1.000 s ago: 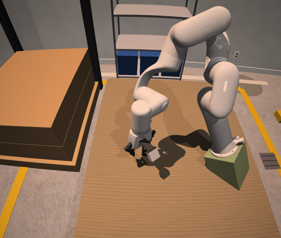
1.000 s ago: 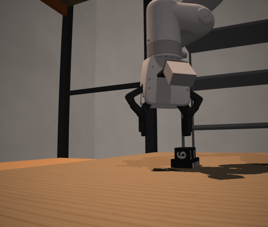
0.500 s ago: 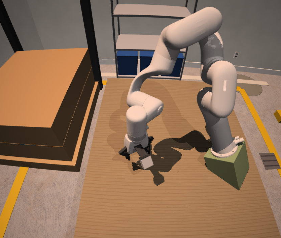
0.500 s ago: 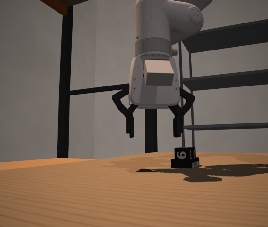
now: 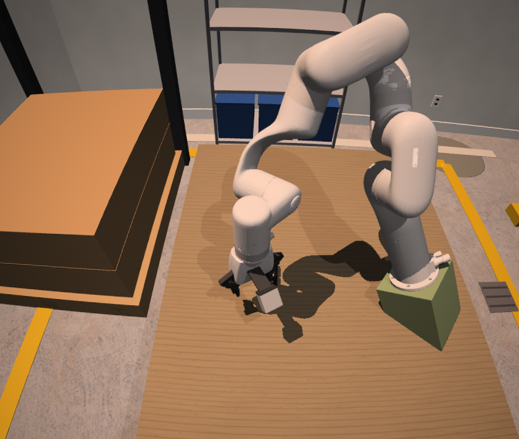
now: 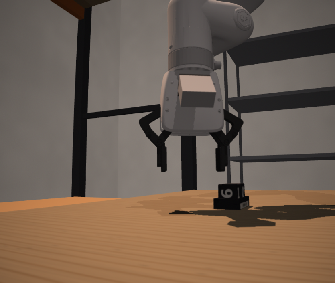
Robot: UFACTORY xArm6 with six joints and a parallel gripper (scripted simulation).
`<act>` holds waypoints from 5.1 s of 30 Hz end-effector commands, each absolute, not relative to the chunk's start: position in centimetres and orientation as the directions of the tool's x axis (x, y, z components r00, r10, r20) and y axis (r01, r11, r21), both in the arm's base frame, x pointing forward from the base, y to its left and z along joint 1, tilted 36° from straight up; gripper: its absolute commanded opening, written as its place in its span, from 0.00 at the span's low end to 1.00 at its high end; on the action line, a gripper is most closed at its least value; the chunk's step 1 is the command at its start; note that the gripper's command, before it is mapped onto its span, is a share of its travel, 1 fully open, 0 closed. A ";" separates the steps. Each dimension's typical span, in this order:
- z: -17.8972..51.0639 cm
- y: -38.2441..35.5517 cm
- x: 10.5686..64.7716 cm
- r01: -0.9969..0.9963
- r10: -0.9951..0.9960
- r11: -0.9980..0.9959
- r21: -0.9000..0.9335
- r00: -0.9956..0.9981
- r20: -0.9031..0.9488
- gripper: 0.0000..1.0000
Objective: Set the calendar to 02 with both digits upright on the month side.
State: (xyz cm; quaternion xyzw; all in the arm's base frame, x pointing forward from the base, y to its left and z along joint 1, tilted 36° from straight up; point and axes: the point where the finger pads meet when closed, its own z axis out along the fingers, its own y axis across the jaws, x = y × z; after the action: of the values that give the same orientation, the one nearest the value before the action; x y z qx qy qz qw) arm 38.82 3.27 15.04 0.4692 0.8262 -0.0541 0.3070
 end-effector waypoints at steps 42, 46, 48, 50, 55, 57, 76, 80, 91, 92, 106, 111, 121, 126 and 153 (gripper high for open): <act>15.1 3.3 38.9 0.808 0.742 0.554 0.201 -0.370 -0.558 1.00; 15.1 3.3 38.9 0.808 0.742 0.554 0.201 -0.370 -0.558 1.00; 15.1 3.3 38.9 0.808 0.742 0.554 0.201 -0.370 -0.558 1.00; 15.1 3.3 38.9 0.808 0.742 0.554 0.201 -0.370 -0.558 1.00; 15.1 3.3 38.9 0.808 0.742 0.554 0.201 -0.370 -0.558 1.00; 15.1 3.3 38.9 0.808 0.742 0.554 0.201 -0.370 -0.558 1.00; 15.3 3.0 38.9 0.874 0.855 0.356 0.332 -0.162 -0.492 1.00; 15.7 1.9 38.7 0.876 0.861 0.343 0.339 -0.149 -0.487 1.00; 15.9 1.4 38.7 0.885 0.920 0.109 0.453 0.083 -0.383 1.00; 15.9 1.4 38.7 0.885 0.920 0.109 0.453 0.083 -0.383 1.00; 16.4 0.1 38.5 0.840 0.920 -0.111 0.531 0.289 -0.265 1.00; 16.8 -0.9 38.4 0.833 0.917 -0.133 0.537 0.309 -0.252 1.00; 17.0 -1.3 38.3 0.754 0.872 -0.314 0.577 0.470 -0.140 1.00; 17.3 -2.1 38.2 0.725 0.851 -0.366 0.584 0.514 -0.105 1.00; 18.1 -4.1 38.0 0.481 0.654 -0.656 0.581 0.747 0.120 1.00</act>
State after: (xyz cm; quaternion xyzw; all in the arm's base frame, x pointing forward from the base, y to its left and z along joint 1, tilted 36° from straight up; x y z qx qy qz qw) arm 37.95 -3.98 17.96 0.8801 0.3588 0.1474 0.2738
